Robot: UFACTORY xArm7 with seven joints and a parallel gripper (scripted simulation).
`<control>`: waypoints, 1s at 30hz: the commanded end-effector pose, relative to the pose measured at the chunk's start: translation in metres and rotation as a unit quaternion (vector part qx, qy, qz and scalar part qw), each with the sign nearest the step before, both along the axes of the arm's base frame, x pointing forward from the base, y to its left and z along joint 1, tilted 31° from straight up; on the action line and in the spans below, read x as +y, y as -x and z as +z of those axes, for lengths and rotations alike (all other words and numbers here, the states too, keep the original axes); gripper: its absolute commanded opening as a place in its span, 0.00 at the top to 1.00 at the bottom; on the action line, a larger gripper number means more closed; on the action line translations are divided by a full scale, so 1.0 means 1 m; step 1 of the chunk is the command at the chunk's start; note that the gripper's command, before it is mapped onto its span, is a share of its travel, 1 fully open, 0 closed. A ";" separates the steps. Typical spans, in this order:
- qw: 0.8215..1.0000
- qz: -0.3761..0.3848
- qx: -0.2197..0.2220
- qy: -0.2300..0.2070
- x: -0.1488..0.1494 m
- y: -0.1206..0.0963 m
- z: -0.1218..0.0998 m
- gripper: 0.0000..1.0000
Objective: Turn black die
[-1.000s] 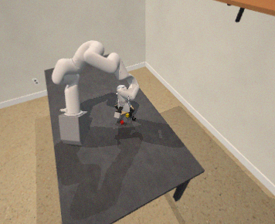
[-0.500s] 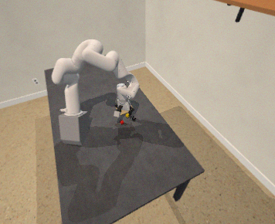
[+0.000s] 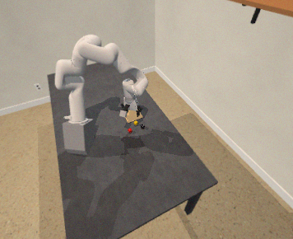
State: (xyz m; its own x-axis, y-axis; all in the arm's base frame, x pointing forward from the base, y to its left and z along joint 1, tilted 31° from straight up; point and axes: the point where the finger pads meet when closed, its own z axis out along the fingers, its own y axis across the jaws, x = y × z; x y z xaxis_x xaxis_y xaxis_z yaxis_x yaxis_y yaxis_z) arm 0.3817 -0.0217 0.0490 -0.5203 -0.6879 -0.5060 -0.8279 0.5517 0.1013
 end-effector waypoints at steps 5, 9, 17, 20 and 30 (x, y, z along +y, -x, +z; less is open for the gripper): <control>1.000 -0.001 -0.001 0.000 -0.006 0.002 0.011 0.00; 1.000 -0.001 -0.001 0.000 -0.006 0.002 0.011 0.00; 0.993 -0.102 0.053 -0.027 -0.028 -0.049 0.005 0.00; 0.989 -0.126 0.068 -0.031 -0.034 -0.060 0.003 0.00; 0.989 -0.127 0.069 -0.031 -0.034 -0.061 0.002 0.00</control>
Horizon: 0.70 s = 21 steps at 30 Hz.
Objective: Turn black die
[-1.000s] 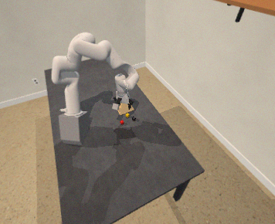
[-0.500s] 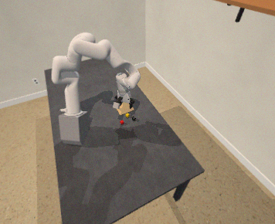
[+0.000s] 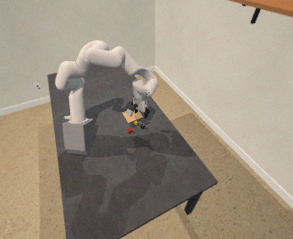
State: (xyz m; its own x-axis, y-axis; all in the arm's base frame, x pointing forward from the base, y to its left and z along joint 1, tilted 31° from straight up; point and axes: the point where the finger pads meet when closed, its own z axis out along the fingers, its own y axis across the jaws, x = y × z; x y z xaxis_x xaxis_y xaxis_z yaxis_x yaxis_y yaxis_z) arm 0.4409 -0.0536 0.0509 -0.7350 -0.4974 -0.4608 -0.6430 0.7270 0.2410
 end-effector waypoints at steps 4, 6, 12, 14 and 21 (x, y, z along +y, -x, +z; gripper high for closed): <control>1.000 -0.002 0.003 0.000 -0.002 -0.001 0.001 0.00; 1.000 -0.002 0.003 0.000 -0.002 -0.001 0.001 0.00; 1.000 -0.002 0.003 0.000 -0.002 -0.001 0.001 0.00; 1.000 -0.002 0.003 0.000 -0.002 -0.001 0.001 0.00; 1.000 -0.002 0.003 0.000 0.007 -0.006 -0.016 0.00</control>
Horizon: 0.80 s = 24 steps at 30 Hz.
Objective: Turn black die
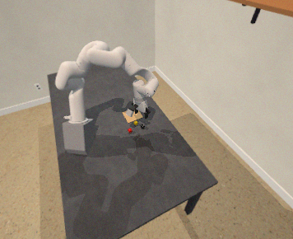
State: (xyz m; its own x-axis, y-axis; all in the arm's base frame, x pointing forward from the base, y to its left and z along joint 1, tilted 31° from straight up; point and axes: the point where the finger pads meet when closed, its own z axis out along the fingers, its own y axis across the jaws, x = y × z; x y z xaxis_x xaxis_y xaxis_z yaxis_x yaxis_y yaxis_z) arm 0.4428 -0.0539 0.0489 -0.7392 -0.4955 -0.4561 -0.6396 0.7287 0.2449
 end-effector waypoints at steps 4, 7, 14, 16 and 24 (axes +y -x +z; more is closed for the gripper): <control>1.000 0.000 0.000 0.000 0.020 -0.010 -0.036 0.00; 1.000 0.000 0.000 0.000 0.022 -0.011 -0.040 0.00; 1.000 0.000 0.000 0.000 0.022 -0.011 -0.040 0.58; 1.000 0.000 0.000 0.000 0.022 -0.011 -0.040 0.58; 1.000 0.000 0.000 0.000 0.022 -0.011 -0.040 0.58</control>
